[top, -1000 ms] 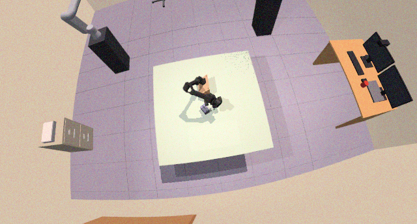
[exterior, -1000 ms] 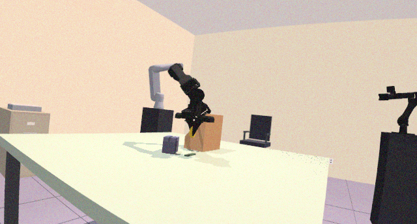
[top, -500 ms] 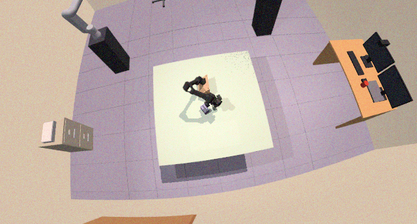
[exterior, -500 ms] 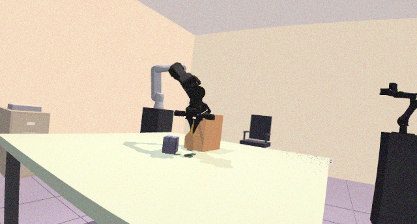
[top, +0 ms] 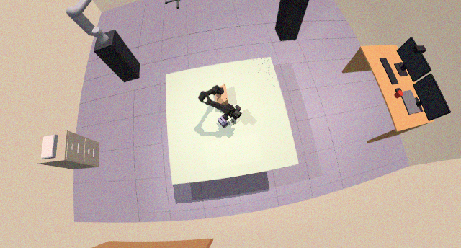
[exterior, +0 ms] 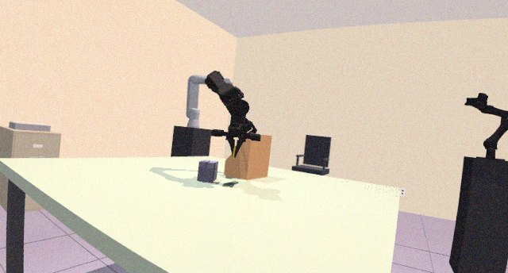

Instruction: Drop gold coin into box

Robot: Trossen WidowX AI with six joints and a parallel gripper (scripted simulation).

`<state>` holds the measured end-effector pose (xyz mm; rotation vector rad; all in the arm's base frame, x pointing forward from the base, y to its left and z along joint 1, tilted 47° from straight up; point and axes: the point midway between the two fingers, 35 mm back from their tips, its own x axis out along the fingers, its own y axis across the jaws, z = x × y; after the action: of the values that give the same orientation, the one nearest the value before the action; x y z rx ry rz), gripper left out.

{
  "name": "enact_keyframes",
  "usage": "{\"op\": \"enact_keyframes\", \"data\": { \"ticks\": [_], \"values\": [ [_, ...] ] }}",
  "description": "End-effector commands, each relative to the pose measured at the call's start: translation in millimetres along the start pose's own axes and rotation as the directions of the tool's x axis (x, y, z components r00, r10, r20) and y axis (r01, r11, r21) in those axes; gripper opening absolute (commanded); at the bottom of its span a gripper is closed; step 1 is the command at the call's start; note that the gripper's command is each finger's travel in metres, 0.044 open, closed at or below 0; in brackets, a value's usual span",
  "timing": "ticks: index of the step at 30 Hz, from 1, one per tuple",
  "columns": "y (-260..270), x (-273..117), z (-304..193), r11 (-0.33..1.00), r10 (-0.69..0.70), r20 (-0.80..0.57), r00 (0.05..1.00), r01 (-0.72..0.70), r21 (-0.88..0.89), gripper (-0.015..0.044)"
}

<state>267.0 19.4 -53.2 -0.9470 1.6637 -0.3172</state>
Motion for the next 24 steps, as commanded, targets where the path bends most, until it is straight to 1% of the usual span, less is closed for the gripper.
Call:
{"op": "enact_keyframes", "data": {
  "ticks": [1, 24],
  "values": [
    [-6, 0, -1, 1.000, 0.006, 0.001, 1.000, -0.006, 0.001, 0.0000],
    [-62, -1, -11, 1.000, 0.005, 0.003, 1.000, -0.005, -0.004, 0.0000]
  ]
}}
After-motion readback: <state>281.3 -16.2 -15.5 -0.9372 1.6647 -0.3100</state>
